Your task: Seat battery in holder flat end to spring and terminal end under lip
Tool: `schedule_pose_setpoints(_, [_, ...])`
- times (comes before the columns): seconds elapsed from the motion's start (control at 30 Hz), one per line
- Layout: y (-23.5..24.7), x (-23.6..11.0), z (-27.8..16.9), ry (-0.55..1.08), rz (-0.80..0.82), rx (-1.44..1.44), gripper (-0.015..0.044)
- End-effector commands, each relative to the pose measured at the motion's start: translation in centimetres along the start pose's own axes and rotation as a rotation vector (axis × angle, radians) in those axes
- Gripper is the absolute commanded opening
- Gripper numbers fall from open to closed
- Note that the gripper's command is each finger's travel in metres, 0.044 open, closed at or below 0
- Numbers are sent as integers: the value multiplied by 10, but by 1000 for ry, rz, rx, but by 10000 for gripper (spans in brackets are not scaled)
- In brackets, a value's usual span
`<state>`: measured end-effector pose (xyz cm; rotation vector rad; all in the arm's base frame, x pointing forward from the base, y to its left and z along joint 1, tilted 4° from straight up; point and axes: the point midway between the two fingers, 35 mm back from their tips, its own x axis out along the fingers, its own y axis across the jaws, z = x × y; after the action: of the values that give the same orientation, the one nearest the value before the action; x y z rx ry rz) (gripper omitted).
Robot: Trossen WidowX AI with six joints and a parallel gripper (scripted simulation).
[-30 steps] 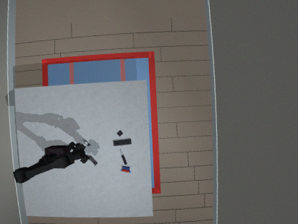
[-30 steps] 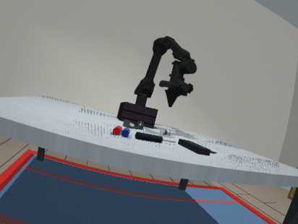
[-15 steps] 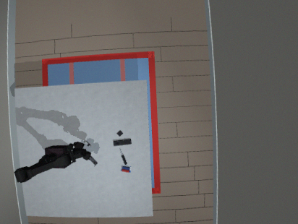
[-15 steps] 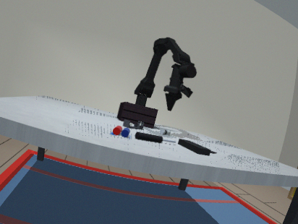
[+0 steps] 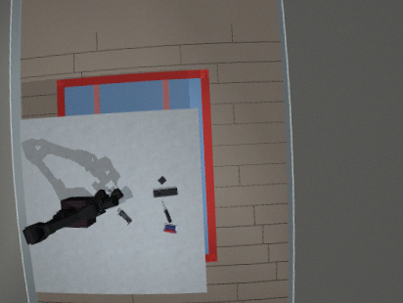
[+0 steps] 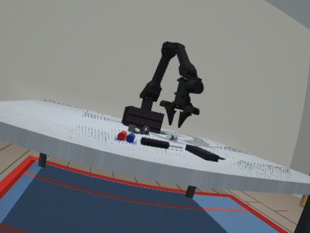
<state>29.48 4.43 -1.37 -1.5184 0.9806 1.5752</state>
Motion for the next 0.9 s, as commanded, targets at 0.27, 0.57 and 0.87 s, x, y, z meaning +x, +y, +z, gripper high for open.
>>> schedule_pose_setpoints(0.27, [1,11,5,-6,0,-179,231])
schedule_pose_setpoints(0.57, [1,25,5,-6,0,-179,231])
schedule_pose_setpoints(0.87, [1,40,5,-6,0,-179,231])
